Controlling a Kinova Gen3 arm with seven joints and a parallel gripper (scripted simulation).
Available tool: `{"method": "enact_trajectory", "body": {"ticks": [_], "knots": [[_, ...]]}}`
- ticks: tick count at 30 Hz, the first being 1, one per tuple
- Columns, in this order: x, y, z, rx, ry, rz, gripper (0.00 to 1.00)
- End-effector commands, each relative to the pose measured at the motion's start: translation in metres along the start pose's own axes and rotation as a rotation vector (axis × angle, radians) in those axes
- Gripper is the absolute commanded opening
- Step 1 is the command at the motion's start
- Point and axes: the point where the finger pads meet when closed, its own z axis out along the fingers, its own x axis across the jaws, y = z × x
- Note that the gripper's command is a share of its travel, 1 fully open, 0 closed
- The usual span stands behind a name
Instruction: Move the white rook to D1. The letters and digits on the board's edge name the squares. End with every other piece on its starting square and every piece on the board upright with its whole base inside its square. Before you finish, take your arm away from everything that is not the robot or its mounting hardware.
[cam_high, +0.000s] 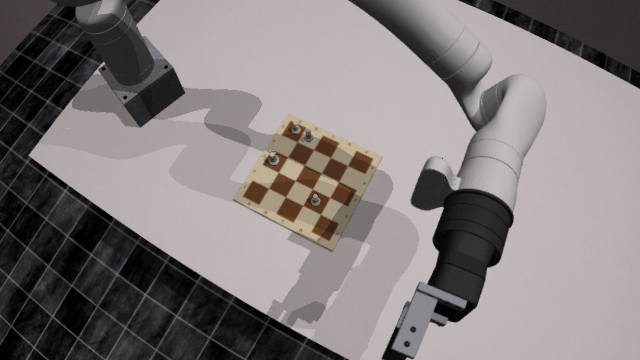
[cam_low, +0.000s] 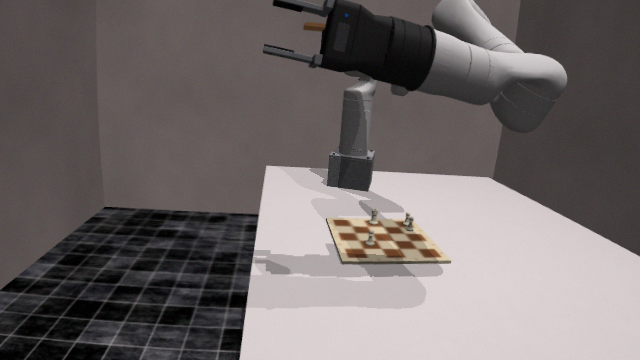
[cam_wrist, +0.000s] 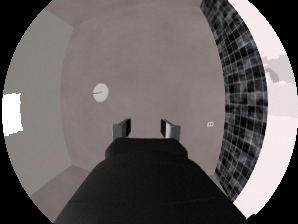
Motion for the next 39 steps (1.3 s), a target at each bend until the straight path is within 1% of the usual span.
{"method": "enact_trajectory", "body": {"ticks": [1, 19, 23, 26, 28, 30, 32, 34, 37, 38, 39], "knots": [[-0.002, 0.0, 0.0, 0.0, -0.001, 0.003, 1.0], [-0.001, 0.0, 0.0, 0.0, 0.0, 0.002, 1.0], [0.006, 0.0, -0.009, -0.005, 0.019, -0.02, 1.0], [0.021, 0.0, -0.027, -0.016, 0.057, -0.066, 1.0], [0.036, -0.001, -0.047, -0.03, 0.096, -0.115, 1.0], [0.055, -0.004, -0.073, -0.049, 0.144, -0.179, 1.0], [0.076, -0.008, -0.104, -0.074, 0.199, -0.258, 1.0], [0.076, -0.008, -0.104, -0.074, 0.199, -0.258, 1.0], [0.112, -0.021, -0.162, -0.126, 0.29, -0.404, 1.0], [0.112, -0.021, -0.162, -0.126, 0.29, -0.404, 1.0], [0.124, -0.027, -0.183, -0.147, 0.321, -0.459, 1.0]]}}
